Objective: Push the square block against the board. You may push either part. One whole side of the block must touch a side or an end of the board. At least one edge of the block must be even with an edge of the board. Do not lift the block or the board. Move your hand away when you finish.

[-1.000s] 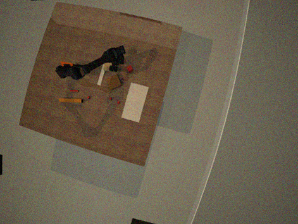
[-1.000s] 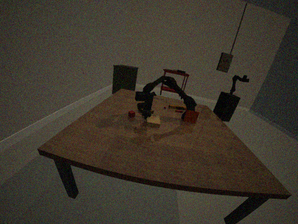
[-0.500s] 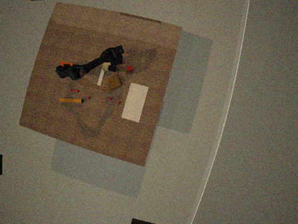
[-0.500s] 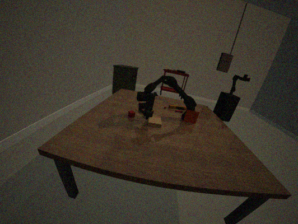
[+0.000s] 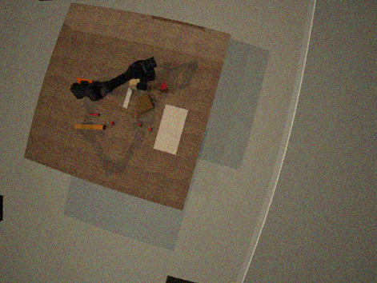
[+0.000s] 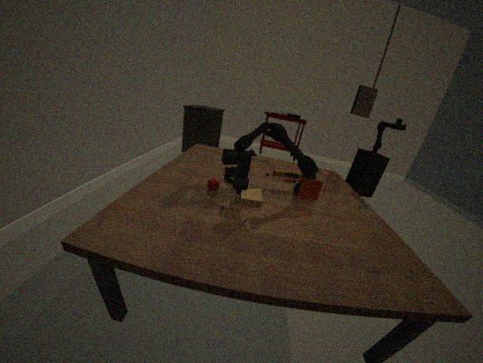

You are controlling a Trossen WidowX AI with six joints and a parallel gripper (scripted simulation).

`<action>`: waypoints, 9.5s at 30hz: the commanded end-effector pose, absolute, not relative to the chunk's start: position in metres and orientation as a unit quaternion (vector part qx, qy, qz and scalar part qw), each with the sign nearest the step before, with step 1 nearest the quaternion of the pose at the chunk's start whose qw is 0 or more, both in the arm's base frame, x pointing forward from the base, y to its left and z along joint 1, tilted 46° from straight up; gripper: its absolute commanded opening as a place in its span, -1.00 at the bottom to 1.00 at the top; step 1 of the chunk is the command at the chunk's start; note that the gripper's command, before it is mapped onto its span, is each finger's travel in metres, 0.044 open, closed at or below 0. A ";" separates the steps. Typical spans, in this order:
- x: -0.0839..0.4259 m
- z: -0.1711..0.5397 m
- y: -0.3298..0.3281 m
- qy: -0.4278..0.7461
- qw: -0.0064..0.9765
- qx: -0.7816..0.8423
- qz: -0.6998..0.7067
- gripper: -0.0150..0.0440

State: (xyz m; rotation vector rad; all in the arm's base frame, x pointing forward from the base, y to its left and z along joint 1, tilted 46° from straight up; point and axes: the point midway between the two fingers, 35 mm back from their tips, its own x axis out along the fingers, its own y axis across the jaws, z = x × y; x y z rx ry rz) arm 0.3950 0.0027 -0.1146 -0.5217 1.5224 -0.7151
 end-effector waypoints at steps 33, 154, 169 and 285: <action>0.392 -0.116 0.002 0.669 0.634 -0.227 -0.314 -0.49; 0.304 -0.187 0.087 0.695 0.291 -0.607 0.254 -0.49; 0.304 -0.177 0.078 0.695 0.291 -0.607 0.254 -0.49; 0.306 -0.108 0.007 0.695 0.289 -0.607 0.253 -0.49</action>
